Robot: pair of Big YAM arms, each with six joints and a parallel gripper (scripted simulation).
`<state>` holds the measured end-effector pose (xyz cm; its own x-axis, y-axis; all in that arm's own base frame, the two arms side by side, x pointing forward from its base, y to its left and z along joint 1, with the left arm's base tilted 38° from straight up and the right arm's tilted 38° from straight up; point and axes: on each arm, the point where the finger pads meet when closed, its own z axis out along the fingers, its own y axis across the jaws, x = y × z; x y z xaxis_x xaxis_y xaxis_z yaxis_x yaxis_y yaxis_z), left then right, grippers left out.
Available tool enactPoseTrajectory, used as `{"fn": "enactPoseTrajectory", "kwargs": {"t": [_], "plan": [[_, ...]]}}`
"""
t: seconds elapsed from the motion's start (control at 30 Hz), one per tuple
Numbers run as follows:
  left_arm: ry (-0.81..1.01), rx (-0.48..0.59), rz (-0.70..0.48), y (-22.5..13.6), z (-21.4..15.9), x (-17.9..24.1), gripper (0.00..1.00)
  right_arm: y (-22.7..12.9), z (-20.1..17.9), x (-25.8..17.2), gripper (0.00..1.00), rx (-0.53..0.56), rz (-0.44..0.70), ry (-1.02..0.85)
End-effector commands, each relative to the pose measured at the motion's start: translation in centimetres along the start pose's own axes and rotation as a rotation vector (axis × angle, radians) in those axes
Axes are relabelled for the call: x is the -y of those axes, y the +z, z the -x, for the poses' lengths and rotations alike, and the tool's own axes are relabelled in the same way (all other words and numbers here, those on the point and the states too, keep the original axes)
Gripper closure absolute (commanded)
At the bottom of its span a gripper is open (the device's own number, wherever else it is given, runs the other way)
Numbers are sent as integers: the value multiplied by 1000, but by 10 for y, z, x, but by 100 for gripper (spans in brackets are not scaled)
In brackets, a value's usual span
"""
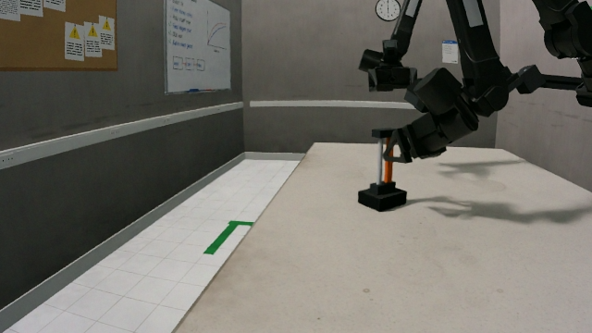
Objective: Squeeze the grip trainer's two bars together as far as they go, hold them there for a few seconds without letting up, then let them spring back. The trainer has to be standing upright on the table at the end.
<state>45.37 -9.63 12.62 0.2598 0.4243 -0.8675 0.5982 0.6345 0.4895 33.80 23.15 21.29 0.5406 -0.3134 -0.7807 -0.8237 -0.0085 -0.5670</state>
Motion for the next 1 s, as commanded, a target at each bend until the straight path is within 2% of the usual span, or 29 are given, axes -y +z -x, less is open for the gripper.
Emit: {"fn": "enactPoseTrajectory", "kwargs": {"t": [0.0, 0.73, 0.97], "plan": [[6, 3, -12, 4, 2, 6, 30, 2, 9, 18, 0, 16, 2, -74], [-7, 2, -18, 36, 3, 9, 30, 0, 14, 20, 0, 16, -4, -86], [-7, 0, -19, 44, 3, 9, 37, 0, 14, 20, 0, 16, -4, -86]]}}
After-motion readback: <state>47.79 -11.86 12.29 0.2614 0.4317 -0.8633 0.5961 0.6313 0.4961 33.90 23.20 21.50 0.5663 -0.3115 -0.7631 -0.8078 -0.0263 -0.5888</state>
